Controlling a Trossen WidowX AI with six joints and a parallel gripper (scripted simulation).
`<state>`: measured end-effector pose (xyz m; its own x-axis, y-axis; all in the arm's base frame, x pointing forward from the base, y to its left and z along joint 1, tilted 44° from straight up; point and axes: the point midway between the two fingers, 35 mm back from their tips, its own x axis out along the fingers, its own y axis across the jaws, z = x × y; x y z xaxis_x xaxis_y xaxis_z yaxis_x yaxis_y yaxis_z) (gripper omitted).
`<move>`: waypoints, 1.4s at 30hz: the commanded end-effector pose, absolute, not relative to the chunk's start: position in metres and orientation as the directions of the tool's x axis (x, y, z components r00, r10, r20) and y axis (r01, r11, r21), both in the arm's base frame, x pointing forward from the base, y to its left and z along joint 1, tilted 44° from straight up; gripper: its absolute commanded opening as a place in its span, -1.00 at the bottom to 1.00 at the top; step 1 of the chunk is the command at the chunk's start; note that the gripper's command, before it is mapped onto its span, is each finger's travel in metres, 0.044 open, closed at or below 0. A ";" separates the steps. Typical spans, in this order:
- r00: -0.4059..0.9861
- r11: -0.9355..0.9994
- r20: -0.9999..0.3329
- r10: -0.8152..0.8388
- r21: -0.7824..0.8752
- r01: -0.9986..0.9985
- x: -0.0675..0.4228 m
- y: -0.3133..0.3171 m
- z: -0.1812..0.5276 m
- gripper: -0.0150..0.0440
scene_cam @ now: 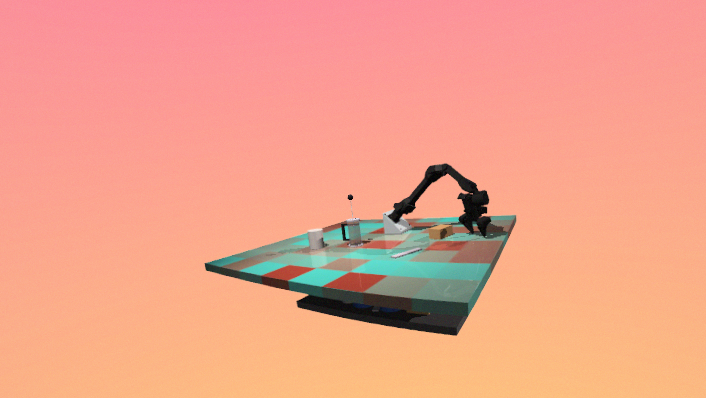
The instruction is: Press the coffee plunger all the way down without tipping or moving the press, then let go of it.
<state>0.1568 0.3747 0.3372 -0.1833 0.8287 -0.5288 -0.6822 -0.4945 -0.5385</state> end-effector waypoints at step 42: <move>0.853 0.687 -0.505 0.130 0.667 0.290 0.236 -0.247 0.149 1.00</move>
<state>0.2626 -0.2293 0.1567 0.8315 0.1938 -0.5206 0.1999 0.7701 0.6058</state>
